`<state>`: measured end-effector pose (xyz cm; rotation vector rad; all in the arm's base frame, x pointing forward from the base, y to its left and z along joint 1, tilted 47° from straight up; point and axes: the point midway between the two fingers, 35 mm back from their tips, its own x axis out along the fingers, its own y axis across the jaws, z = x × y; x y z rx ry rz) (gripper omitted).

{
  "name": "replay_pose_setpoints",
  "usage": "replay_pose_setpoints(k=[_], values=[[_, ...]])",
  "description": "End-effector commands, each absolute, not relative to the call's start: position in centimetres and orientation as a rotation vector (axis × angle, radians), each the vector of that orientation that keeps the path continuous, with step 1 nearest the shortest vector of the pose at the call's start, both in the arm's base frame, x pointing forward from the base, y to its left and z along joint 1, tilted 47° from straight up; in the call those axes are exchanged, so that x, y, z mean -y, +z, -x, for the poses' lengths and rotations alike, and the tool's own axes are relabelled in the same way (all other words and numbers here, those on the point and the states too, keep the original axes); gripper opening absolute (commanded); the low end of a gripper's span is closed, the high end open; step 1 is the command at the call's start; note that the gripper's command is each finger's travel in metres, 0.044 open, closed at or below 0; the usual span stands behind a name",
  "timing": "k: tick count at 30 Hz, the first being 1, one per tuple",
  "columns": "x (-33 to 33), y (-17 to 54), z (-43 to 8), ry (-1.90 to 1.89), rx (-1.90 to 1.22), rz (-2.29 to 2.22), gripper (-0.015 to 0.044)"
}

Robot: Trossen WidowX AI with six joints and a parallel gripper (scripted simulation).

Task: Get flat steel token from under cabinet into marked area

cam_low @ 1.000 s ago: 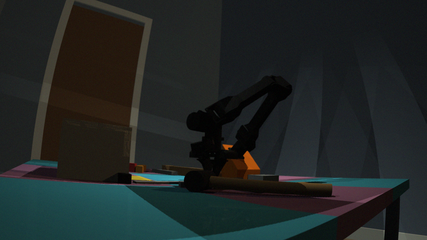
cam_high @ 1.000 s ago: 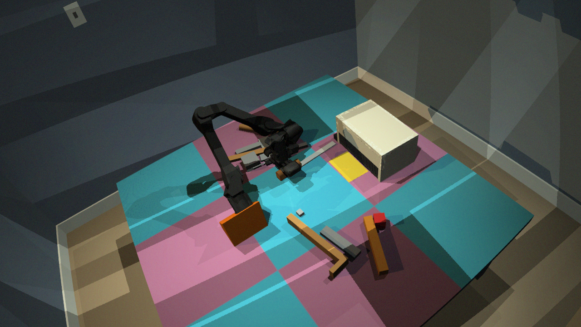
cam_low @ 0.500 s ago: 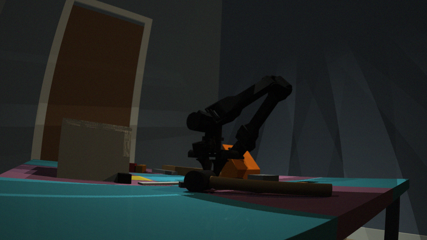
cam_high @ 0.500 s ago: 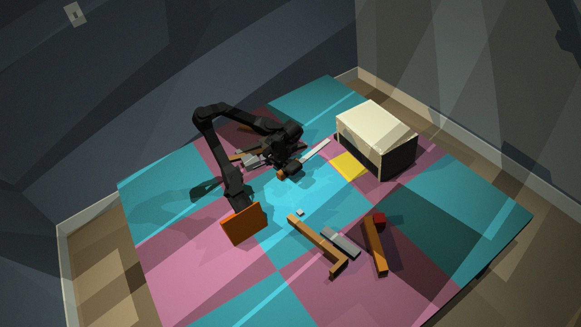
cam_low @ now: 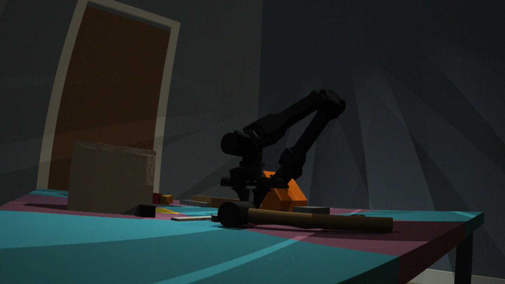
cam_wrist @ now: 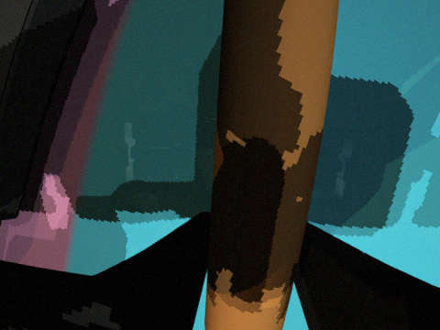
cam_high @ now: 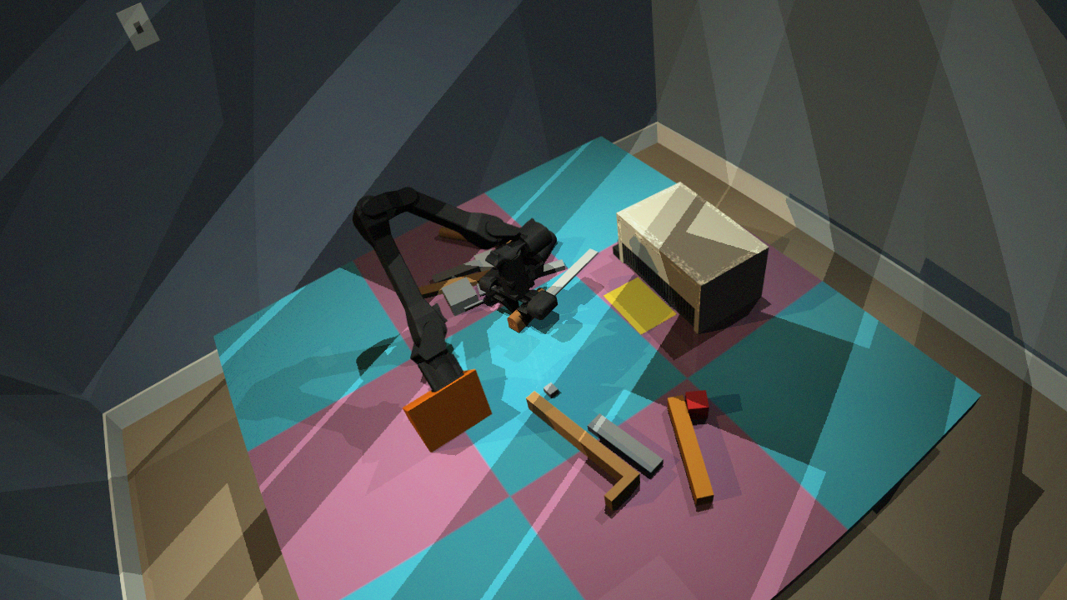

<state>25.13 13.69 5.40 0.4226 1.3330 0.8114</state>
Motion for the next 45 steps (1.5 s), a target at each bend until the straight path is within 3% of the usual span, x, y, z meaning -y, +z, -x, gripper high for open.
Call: replay_pose_setpoints(k=[1, 45], values=[[-13.7, 5.5, -25.2, 0.837, -1.312, -0.394, 0.0000], [-11.2, 2.9, -25.8, 0.906, -1.259, -0.302, 0.0000]])
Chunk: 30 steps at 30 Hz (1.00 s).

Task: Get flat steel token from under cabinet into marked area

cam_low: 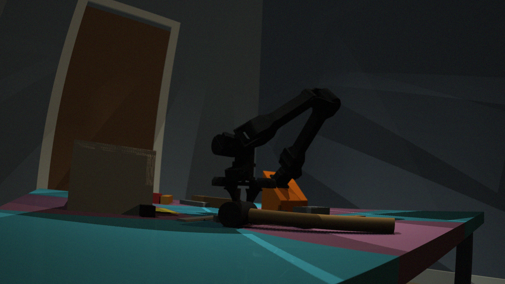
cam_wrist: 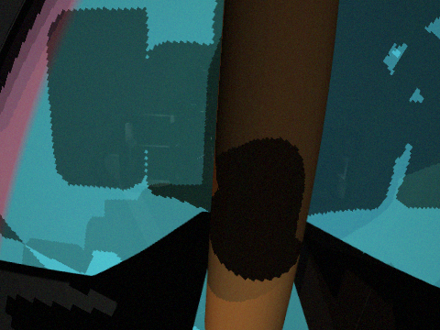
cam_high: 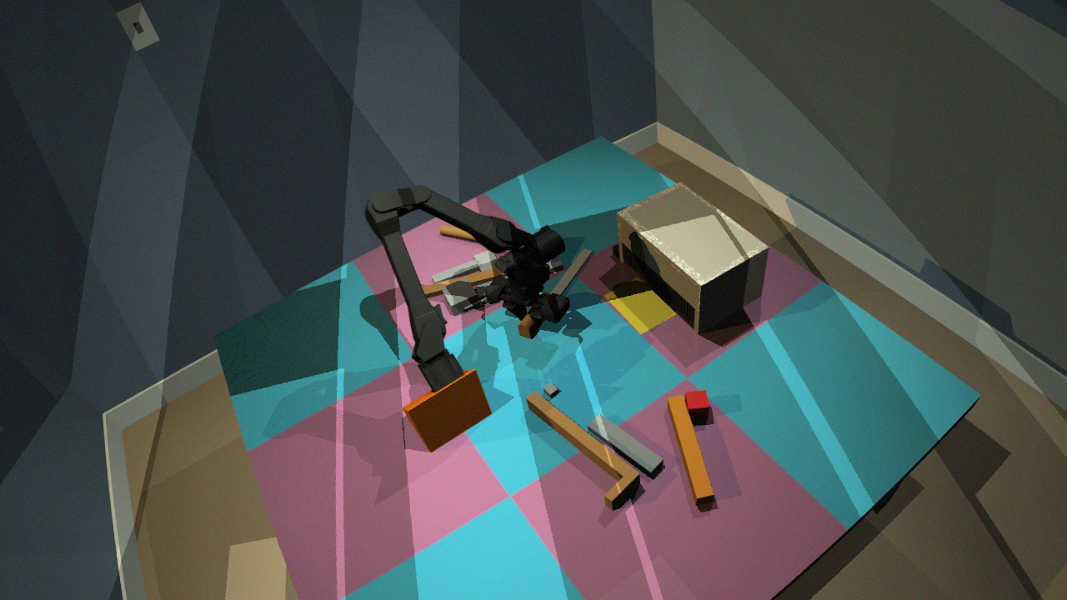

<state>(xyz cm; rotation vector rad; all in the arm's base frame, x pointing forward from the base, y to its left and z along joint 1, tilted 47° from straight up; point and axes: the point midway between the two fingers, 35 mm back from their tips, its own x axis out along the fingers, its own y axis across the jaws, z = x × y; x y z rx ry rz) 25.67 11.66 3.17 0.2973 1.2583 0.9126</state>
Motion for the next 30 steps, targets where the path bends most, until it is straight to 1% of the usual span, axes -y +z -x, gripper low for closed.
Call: replay_pose_setpoints(k=[1, 30], values=[[-11.2, 2.8, -25.8, 0.906, -1.259, -0.302, 0.0000], [-8.8, 0.3, -26.2, 0.905, -1.259, -0.300, 0.0000]])
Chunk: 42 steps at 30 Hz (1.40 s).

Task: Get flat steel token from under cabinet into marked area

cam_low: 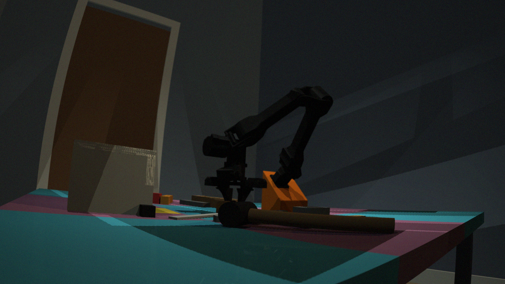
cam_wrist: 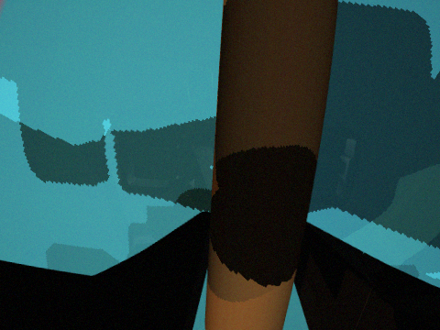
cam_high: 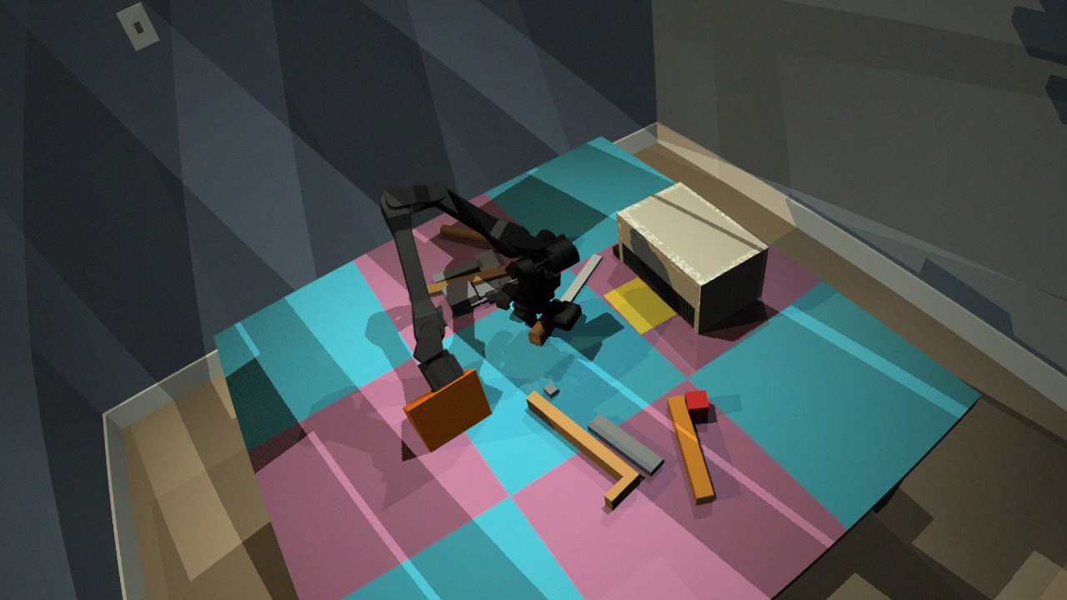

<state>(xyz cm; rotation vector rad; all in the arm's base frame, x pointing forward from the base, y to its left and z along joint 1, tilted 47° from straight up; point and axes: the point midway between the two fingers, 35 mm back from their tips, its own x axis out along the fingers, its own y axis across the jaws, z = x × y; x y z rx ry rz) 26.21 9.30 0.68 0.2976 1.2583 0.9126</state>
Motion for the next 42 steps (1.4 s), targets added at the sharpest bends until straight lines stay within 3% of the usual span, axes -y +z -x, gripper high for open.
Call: replay_pose_setpoints(k=[1, 42], values=[[-8.7, 0.3, -26.2, 0.905, -1.260, -0.300, 0.0000], [-5.3, -3.3, -26.0, 0.904, -1.260, -0.298, 0.0000]])
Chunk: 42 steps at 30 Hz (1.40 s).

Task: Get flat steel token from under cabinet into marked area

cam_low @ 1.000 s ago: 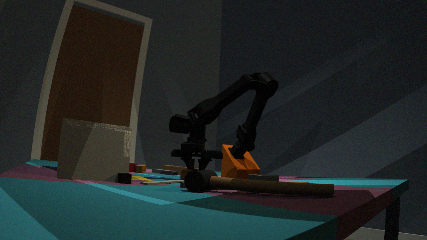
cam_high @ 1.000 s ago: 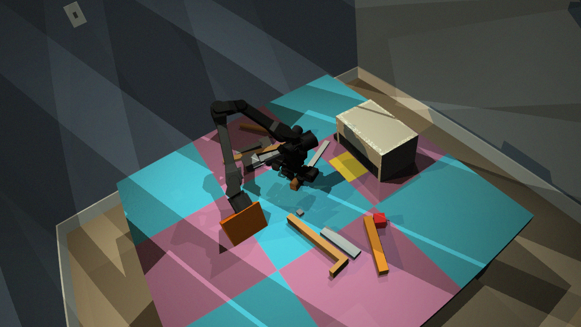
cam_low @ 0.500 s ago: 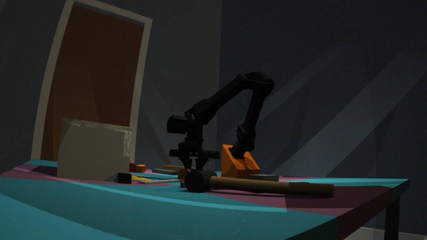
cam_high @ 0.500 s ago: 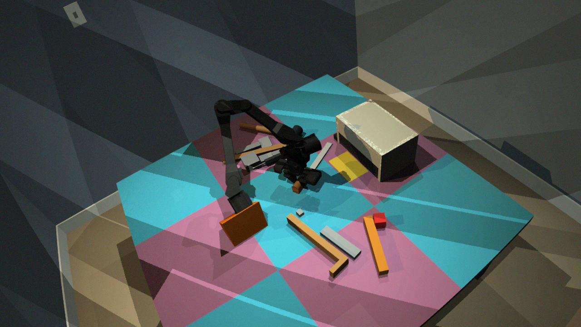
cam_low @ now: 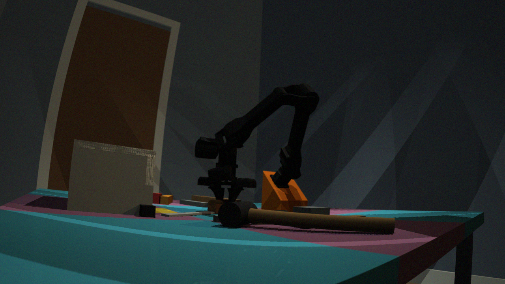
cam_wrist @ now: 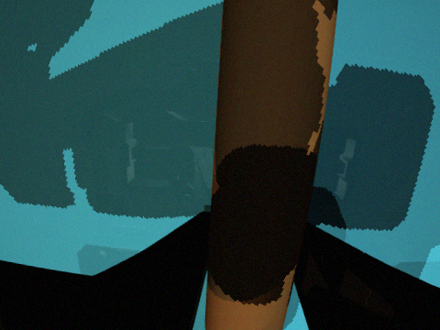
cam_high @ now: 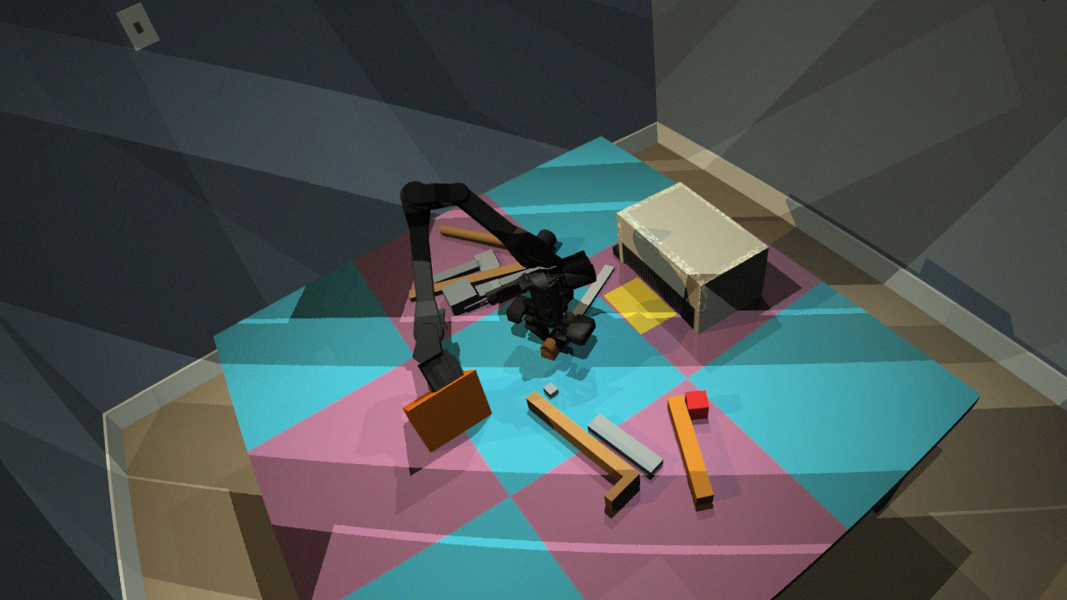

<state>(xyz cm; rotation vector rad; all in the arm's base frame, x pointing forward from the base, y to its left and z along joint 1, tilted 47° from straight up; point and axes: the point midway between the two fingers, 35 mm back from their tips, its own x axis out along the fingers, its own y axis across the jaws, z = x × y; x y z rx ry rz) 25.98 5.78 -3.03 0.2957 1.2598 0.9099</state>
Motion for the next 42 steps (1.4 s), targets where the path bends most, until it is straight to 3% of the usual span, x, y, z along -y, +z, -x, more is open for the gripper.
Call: replay_pose_setpoints(k=[1, 42], values=[[-5.3, -3.4, -26.0, 0.904, -1.260, -0.298, 0.0000], [-2.1, -6.7, -25.7, 0.902, -1.261, -0.296, 0.0000]])
